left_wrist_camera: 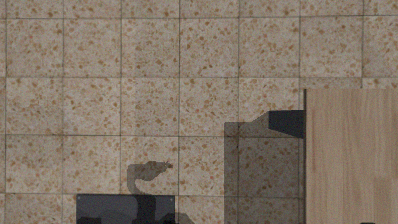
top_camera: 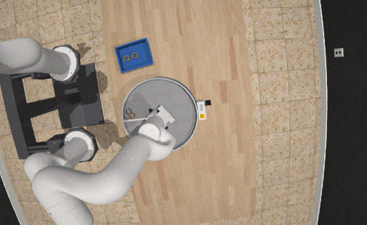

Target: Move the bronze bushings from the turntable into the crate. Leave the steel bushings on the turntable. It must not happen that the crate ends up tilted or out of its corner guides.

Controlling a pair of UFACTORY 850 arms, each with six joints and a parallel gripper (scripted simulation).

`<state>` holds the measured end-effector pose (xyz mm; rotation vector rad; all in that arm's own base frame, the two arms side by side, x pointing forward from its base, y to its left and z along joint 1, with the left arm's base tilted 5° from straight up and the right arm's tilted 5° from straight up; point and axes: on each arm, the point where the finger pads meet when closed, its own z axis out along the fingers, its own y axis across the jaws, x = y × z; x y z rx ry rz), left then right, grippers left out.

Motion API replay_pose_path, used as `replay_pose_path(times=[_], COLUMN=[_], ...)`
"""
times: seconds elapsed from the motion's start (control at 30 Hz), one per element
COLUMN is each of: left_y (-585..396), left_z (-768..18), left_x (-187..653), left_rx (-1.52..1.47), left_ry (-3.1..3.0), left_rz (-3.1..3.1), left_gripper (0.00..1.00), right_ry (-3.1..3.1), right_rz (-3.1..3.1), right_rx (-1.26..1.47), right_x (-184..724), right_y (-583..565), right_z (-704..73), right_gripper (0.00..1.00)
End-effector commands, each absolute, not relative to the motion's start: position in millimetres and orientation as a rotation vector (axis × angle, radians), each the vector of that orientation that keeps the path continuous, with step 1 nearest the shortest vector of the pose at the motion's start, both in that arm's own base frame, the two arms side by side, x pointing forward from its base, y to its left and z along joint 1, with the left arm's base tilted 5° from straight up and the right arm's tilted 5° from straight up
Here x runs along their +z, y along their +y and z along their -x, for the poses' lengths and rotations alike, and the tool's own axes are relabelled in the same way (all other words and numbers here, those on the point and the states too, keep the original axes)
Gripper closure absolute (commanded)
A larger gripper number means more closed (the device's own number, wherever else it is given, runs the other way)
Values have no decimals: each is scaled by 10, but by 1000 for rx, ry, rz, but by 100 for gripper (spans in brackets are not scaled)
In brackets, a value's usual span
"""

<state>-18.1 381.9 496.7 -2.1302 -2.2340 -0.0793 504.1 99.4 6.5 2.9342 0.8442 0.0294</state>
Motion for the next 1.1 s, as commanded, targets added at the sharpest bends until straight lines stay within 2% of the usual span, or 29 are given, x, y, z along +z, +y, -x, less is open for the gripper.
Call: replay_pose_path(times=[0.0,1.07], left_y=[3823,3823], left_z=[182,182], left_x=[4978,4978], left_rx=[-82,-82], left_ry=[-2233,-2233], left_rz=[2129,2129], left_gripper=[0,0], right_ry=[844,844], right_rz=[-2934,-2934], right_rx=[32,32], right_x=[34,-170], right_y=[994,979], right_z=[-5050,-5057], right_gripper=[100,100])
